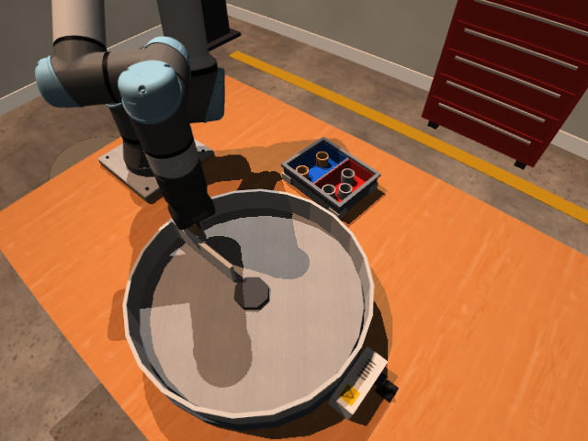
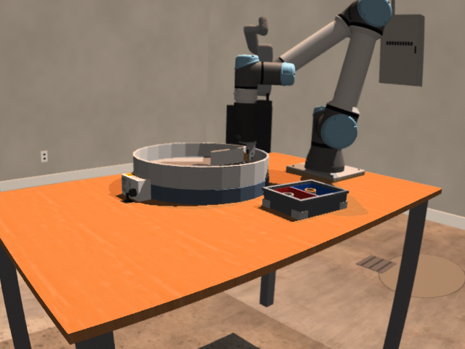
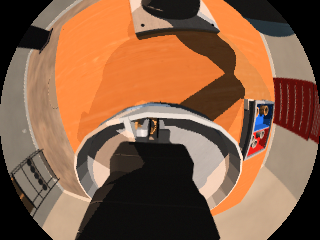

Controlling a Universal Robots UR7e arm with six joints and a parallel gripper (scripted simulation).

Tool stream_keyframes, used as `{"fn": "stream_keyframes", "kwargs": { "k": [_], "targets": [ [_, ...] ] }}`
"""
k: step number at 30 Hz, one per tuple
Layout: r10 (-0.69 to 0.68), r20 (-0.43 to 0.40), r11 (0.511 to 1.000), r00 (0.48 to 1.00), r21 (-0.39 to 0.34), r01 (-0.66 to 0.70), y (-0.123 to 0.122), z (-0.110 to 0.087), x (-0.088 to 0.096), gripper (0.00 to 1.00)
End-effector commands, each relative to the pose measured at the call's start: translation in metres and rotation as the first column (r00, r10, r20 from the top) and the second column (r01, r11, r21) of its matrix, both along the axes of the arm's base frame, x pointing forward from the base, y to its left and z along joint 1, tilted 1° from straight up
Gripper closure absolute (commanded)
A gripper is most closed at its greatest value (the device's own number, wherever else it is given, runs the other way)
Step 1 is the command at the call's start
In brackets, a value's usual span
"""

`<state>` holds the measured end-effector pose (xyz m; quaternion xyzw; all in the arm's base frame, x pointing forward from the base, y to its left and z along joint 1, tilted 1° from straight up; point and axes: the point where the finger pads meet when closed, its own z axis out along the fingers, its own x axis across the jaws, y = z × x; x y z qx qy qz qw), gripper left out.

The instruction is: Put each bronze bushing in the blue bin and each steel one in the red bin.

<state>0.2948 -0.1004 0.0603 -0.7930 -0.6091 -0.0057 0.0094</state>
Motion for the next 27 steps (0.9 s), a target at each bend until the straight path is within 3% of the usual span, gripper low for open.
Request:
{"fn": "stream_keyframes", "kwargs": {
  "k": [1,27],
  "targets": [
    [0.000,0.001,1.000,1.000,-0.001,0.000,-0.0003,0.0015,0.0003,1.00],
    [0.000,0.001,1.000,1.000,-0.001,0.000,-0.0005,0.0100,0.0003,1.00]
  ]
}}
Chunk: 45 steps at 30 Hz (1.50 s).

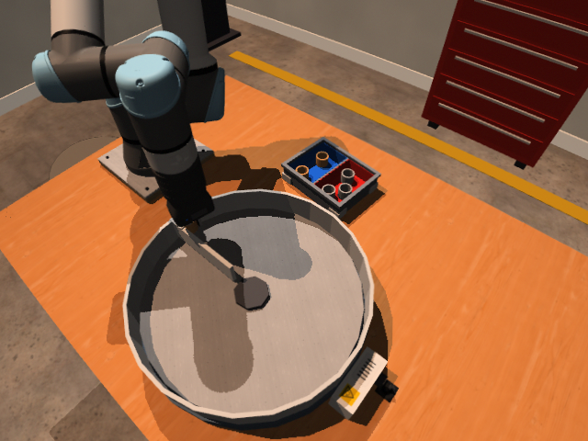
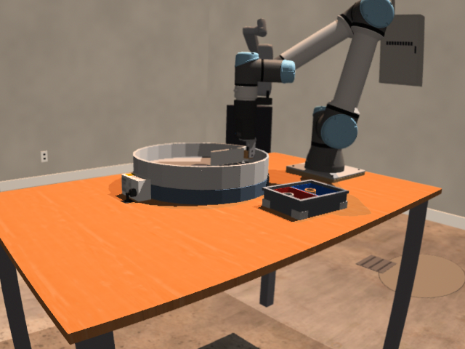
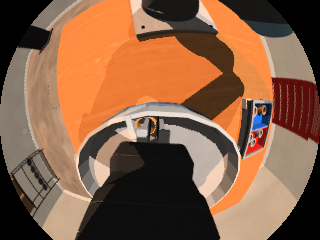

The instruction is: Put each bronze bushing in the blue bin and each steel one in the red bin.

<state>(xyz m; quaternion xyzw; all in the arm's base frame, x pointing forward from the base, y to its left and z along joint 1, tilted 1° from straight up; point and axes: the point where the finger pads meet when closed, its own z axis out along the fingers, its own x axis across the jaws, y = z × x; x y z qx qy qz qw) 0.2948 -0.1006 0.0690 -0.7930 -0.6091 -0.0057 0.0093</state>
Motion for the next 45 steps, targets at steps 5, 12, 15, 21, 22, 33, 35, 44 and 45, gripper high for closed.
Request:
{"fn": "stream_keyframes", "kwargs": {
  "k": [5,12,15,21,22,33,35,44,45],
  "targets": [
    [0.000,0.001,1.000,1.000,-0.001,0.000,0.000,0.002,0.000,1.00],
    [0.000,0.001,1.000,1.000,-0.001,0.000,0.000,0.004,0.000,1.00],
    [0.000,0.001,1.000,1.000,-0.001,0.000,0.000,0.006,0.000,1.00],
    [0.000,0.001,1.000,1.000,-0.001,0.000,0.000,0.007,0.000,1.00],
    [0.000,0.001,1.000,1.000,-0.001,0.000,0.000,0.007,0.000,1.00],
    [0.000,0.001,1.000,1.000,-0.001,0.000,0.000,0.010,0.000,1.00],
    [0.000,0.001,1.000,1.000,-0.001,0.000,0.000,0.010,0.000,1.00],
    [0.000,0.001,1.000,1.000,-0.001,0.000,-0.001,0.013,0.000,1.00],
    [0.000,0.001,1.000,1.000,-0.001,0.000,-0.001,0.013,0.000,1.00]
  ]
}}
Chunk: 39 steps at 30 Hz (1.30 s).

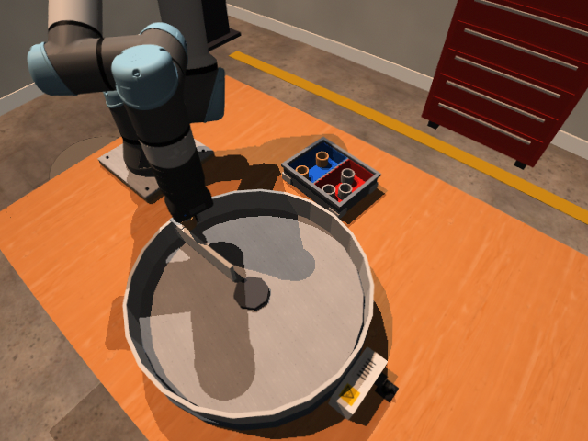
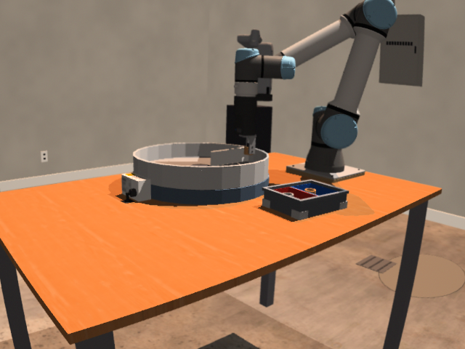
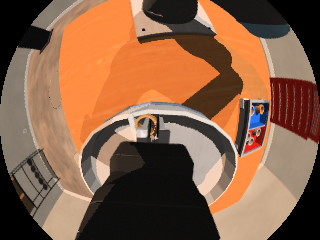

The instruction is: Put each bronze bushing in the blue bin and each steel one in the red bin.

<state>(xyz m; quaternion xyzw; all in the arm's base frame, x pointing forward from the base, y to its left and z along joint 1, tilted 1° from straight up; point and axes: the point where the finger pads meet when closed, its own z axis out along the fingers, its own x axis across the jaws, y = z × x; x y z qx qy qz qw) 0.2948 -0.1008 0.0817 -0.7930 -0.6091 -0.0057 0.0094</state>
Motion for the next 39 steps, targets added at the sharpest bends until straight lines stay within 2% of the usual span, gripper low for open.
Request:
{"fn": "stream_keyframes", "kwargs": {
  "k": [1,4,6,8,11,16,19,21,23,26,36,38,39],
  "targets": [
    [0.000,0.001,1.000,1.000,-0.001,0.000,0.000,0.001,0.000,1.00],
    [0.000,0.001,1.000,1.000,-0.001,0.000,-0.001,0.015,0.000,1.00],
    [0.000,0.001,1.000,1.000,-0.001,0.000,-0.001,0.015,0.000,1.00],
    [0.000,0.001,1.000,1.000,-0.001,0.000,-0.001,0.025,0.000,1.00],
    [0.000,0.001,1.000,1.000,-0.001,0.000,-0.001,0.025,0.000,1.00],
    [0.000,0.001,1.000,1.000,-0.001,0.000,-0.001,0.049,0.000,1.00],
    [0.000,0.001,1.000,1.000,-0.001,0.000,-0.001,0.049,0.000,1.00],
    [0.000,0.001,1.000,1.000,-0.001,0.000,-0.001,0.058,0.000,1.00],
    [0.000,0.001,1.000,1.000,-0.001,0.000,-0.001,0.058,0.000,1.00],
    [0.000,0.001,1.000,1.000,-0.001,0.000,-0.002,0.073,0.000,1.00],
    [0.000,0.001,1.000,1.000,-0.001,0.000,-0.002,0.073,0.000,1.00],
    [0.012,0.001,1.000,1.000,-0.001,-0.012,0.020,0.073,0.005,1.00],
    [0.012,0.001,1.000,1.000,-0.001,-0.012,0.020,0.073,0.005,1.00]
  ]
}}
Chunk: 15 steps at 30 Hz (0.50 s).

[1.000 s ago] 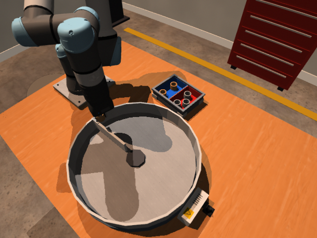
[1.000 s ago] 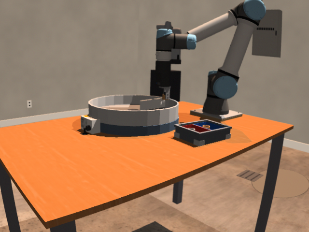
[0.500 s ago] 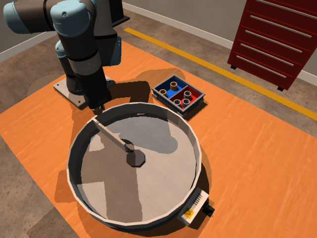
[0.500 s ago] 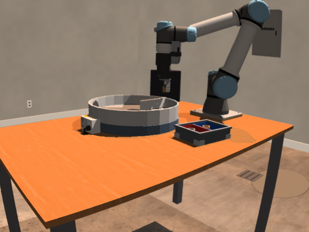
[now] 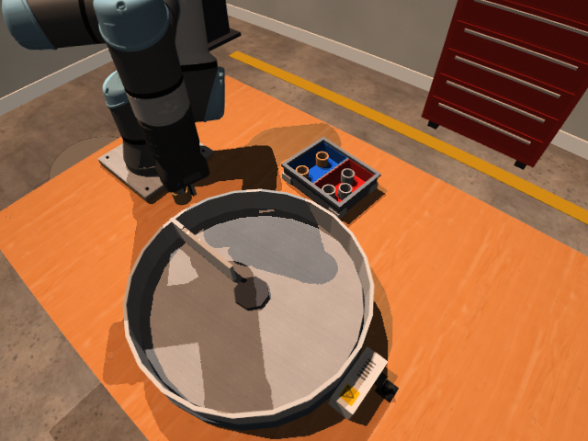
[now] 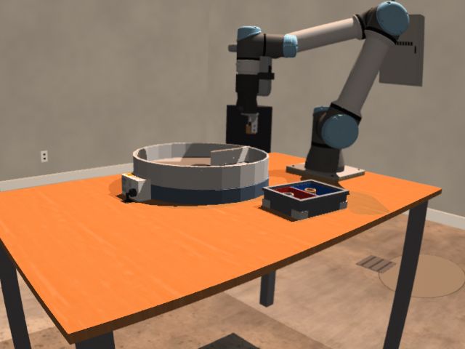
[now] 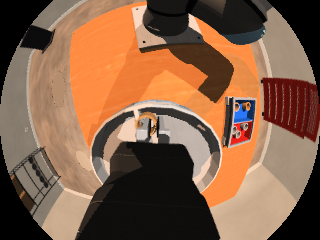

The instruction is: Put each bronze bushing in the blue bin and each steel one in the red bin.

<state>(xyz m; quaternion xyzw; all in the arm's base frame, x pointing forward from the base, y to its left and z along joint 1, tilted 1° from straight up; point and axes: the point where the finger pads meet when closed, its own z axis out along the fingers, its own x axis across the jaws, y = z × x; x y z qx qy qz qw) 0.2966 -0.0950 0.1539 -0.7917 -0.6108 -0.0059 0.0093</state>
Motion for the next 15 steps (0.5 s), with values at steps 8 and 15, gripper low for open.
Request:
{"fn": "stream_keyframes", "kwargs": {
  "k": [8,15],
  "targets": [
    [0.031,0.001,1.000,1.000,-0.001,-0.031,0.058,0.002,0.013,1.00],
    [0.054,0.002,0.999,0.999,-0.001,-0.054,0.102,0.003,0.023,1.00]
  ]
}}
